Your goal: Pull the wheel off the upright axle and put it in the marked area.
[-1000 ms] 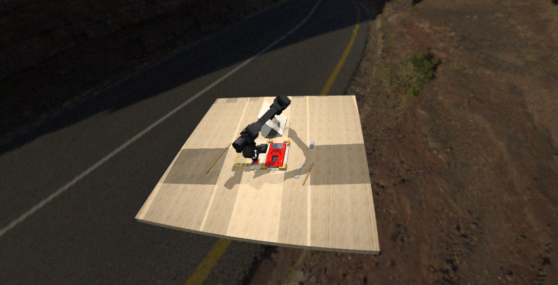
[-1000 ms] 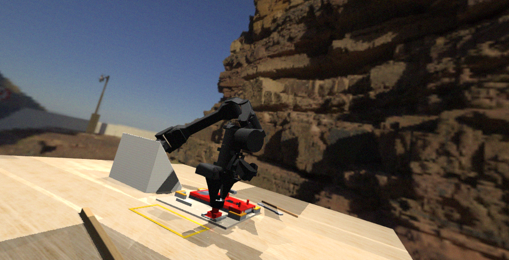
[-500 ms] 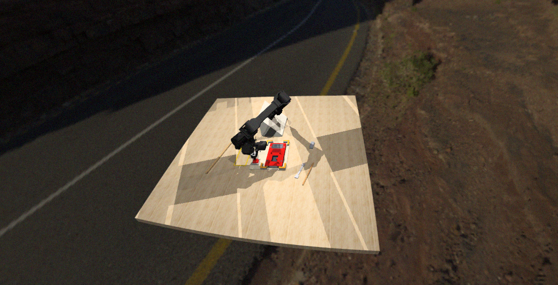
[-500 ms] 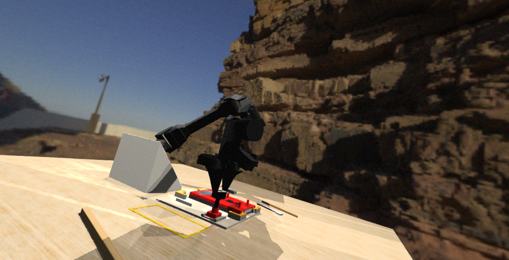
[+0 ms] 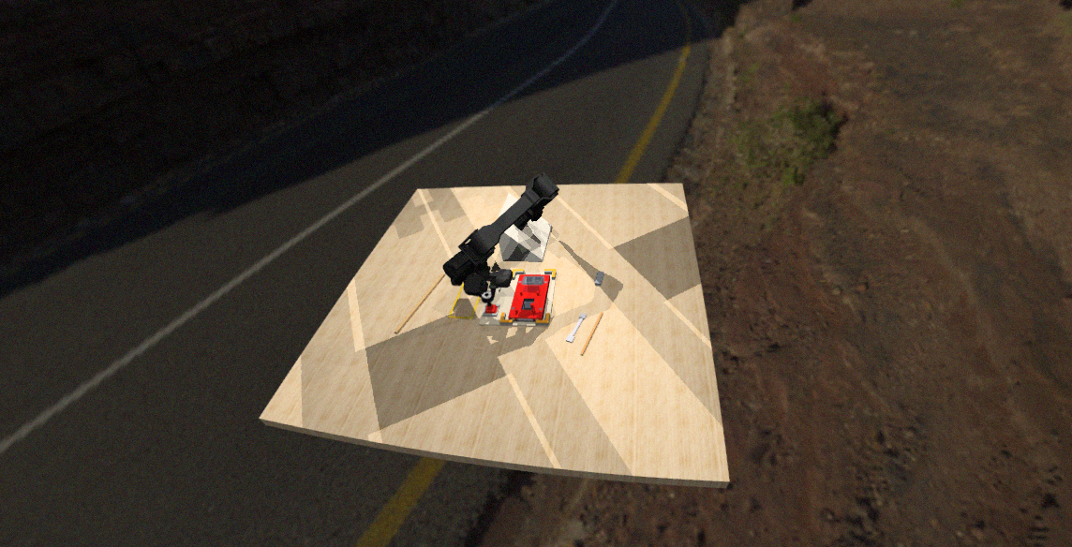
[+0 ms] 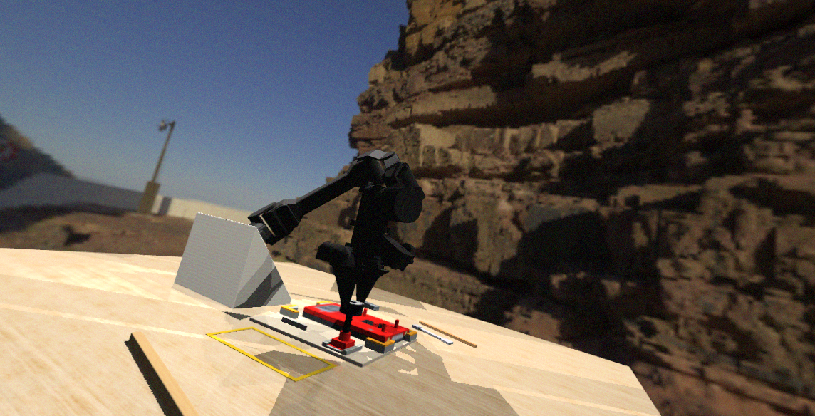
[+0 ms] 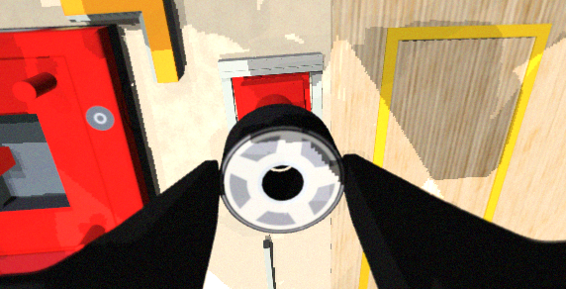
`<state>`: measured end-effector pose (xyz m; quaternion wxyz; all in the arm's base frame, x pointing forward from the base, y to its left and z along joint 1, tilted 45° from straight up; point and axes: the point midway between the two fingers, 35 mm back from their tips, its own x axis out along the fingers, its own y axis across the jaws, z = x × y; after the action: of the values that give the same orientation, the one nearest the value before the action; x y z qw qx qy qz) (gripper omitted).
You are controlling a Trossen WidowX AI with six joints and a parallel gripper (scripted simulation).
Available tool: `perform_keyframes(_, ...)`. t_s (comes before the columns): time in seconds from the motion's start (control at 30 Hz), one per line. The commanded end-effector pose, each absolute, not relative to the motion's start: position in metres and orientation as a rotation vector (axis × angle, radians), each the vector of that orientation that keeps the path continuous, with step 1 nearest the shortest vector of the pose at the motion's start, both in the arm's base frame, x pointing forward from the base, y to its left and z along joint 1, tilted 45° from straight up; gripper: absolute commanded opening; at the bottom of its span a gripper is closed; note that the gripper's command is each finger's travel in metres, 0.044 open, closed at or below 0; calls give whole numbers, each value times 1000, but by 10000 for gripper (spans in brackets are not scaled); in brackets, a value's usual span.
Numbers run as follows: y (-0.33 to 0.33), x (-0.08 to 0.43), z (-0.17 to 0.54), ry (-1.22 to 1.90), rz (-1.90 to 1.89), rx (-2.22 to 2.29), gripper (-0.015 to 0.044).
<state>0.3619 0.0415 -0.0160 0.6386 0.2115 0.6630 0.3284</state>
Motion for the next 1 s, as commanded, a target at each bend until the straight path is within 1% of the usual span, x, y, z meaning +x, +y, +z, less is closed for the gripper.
perform_keyframes(0.0, 40, 362, -15, 1515, 751, 478, 0)
perform_keyframes(0.23, 37, 362, -12, 1515, 751, 478, 0)
perform_keyframes(0.57, 15, 365, 10, 1515, 750, 478, 0)
perform_keyframes(0.63, 17, 364, 3, 1513, 746, 483, 0)
perform_keyframes(0.97, -23, 349, -27, 1515, 738, 475, 0)
